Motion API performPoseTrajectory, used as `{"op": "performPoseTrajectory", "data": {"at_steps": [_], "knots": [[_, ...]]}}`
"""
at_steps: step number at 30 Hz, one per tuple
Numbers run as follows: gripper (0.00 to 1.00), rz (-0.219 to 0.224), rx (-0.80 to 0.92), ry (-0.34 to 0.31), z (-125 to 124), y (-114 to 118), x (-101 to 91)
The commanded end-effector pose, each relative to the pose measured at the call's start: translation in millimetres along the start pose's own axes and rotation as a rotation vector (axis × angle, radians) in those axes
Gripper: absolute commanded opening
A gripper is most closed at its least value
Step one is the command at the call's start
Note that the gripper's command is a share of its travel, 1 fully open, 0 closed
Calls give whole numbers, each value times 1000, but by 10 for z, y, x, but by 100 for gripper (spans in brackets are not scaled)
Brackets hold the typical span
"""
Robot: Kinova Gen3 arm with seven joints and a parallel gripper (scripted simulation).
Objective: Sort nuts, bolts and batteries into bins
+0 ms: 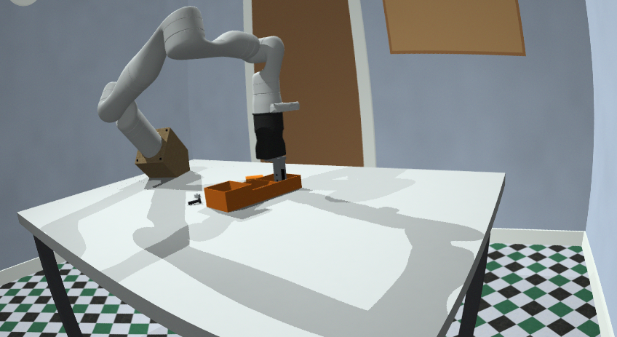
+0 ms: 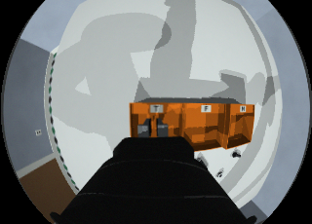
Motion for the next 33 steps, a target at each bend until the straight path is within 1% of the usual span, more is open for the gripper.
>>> {"op": "performPoseTrajectory", "data": {"at_steps": [1, 18, 33], "knots": [[31, -2, 0, 1, -3, -5, -10], [31, -2, 0, 1, -3, -5, -10], [31, -2, 0, 1, -2, -5, -183]]}}
Point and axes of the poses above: the point where the finger pads meet when closed, its own x axis out along the fingers, its own y axis across the jaws, z = x × y, the point moved 1 cm from there along -x, back along the fingers, and after that the axes turned 12 degrees about x, right-handed, at the moved point
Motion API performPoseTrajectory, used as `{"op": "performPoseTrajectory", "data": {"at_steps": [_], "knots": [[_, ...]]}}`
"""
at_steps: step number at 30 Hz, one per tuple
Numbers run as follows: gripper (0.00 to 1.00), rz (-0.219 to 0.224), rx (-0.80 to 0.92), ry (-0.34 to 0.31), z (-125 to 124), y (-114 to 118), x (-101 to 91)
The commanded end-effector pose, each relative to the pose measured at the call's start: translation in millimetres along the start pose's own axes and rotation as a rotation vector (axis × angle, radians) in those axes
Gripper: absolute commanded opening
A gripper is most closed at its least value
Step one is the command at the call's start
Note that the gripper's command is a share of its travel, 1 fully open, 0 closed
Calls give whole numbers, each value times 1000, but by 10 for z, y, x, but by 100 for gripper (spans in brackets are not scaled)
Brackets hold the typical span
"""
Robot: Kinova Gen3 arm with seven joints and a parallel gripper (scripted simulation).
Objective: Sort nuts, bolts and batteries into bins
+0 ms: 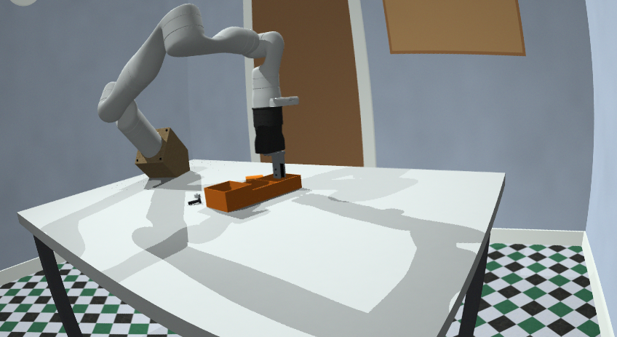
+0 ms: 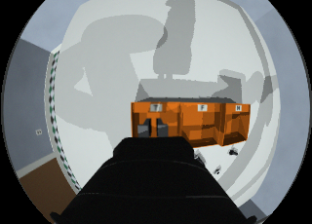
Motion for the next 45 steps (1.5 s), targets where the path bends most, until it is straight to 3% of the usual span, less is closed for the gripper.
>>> {"op": "performPoseTrajectory", "data": {"at_steps": [1, 8, 18, 22, 28, 30, 39, 45], "knots": [[31, -5, 1, 4, -10, -13, -57], [31, -5, 1, 4, -10, -13, -150], [31, -5, 1, 4, -9, -12, -464], [31, -5, 1, 4, -9, -12, -464], [31, -5, 1, 4, -7, -9, -964], [31, -5, 1, 4, -7, -9, -964], [31, -5, 1, 4, -3, -5, -1714], [31, -5, 1, 4, -4, -6, -1725]]}}
Point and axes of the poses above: the point where the finger pads meet when closed, its own x axis out along the fingers, its own y axis across the jaws, z = x × y, the point moved 1 cm from there along -x, back along the fingers, and after that the axes turned 12 degrees about x, right-handed, at the moved point
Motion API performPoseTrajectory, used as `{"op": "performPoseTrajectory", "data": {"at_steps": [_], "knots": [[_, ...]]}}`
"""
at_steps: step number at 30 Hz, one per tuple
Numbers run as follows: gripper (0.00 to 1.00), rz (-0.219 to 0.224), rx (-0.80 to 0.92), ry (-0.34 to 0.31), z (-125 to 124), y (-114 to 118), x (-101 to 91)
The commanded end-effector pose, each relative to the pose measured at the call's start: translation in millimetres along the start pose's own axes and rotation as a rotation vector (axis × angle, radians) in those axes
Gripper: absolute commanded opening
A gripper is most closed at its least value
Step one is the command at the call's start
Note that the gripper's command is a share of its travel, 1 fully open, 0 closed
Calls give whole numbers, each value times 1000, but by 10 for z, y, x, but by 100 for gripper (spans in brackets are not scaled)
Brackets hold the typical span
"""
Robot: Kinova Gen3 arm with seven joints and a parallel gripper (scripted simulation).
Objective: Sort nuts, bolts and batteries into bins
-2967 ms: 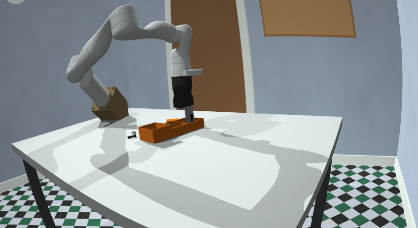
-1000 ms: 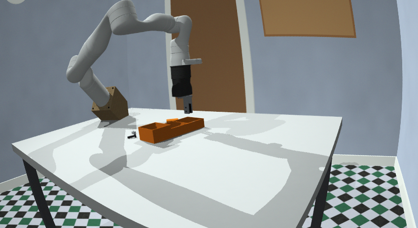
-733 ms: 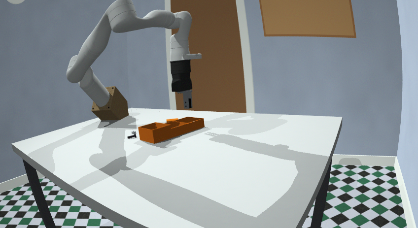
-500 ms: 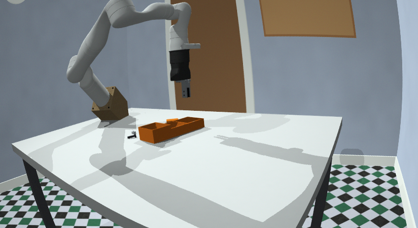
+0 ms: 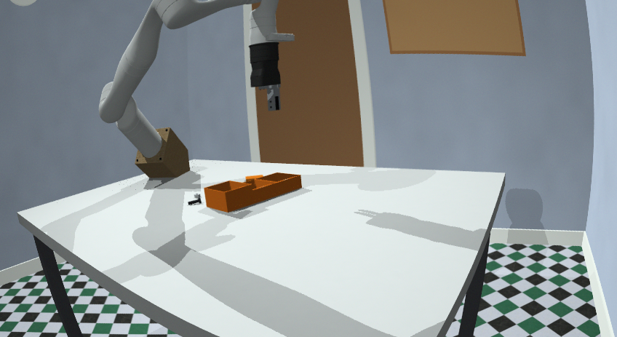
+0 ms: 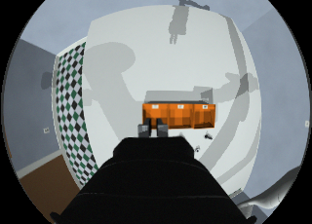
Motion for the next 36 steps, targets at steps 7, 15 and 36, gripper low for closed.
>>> {"op": "performPoseTrajectory", "data": {"at_steps": [7, 15, 36], "knots": [[62, -4, -101, 3, 40, 128, 54], [62, -3, -501, 4, 178, 697, 373], [62, -1, -1139, 5, 467, 1907, 1053]]}}
Point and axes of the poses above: the point where the finger pads meet when closed, its own x axis out along the fingers, its own y axis across the jaws, z = x × y, the point moved 1 cm from there along -x, back along the fingers, and after that the axes turned 12 degrees about x, right-handed, at the moved point
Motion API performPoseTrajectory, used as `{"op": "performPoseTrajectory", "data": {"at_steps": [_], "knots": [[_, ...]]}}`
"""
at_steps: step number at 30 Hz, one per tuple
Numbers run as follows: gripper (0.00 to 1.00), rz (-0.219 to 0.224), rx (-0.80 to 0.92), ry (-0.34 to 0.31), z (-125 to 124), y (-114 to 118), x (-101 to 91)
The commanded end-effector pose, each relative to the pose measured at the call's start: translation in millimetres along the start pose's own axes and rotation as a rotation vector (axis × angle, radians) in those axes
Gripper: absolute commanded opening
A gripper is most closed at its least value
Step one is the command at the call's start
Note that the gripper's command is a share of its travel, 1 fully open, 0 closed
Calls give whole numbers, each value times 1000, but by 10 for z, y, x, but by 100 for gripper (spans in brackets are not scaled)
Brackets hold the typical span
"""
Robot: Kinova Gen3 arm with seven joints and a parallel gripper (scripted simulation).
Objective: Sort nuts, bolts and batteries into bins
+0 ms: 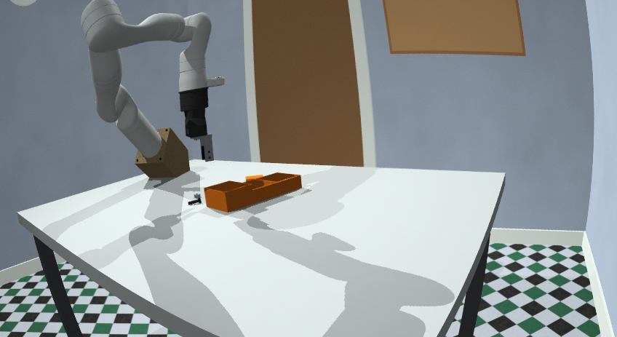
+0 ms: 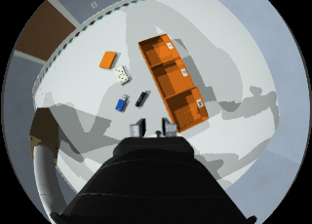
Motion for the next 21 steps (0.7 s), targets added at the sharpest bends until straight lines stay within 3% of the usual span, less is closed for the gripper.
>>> {"op": "performPoseTrajectory", "data": {"at_steps": [1, 7, 21], "knots": [[62, 2, 29, -4, 181, 141, 86], [62, 2, 29, -4, 550, 223, 261], [62, 2, 29, -4, 544, 237, 261]]}}
Point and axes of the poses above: the point where the finger pads meet when closed, its own x axis out along the fingers, its own y axis across the jaws, z = x × y, the point moved 1 cm from there along -x, back along the fingers, and after that the axes turned 12 degrees about x, right-handed, at the moved point
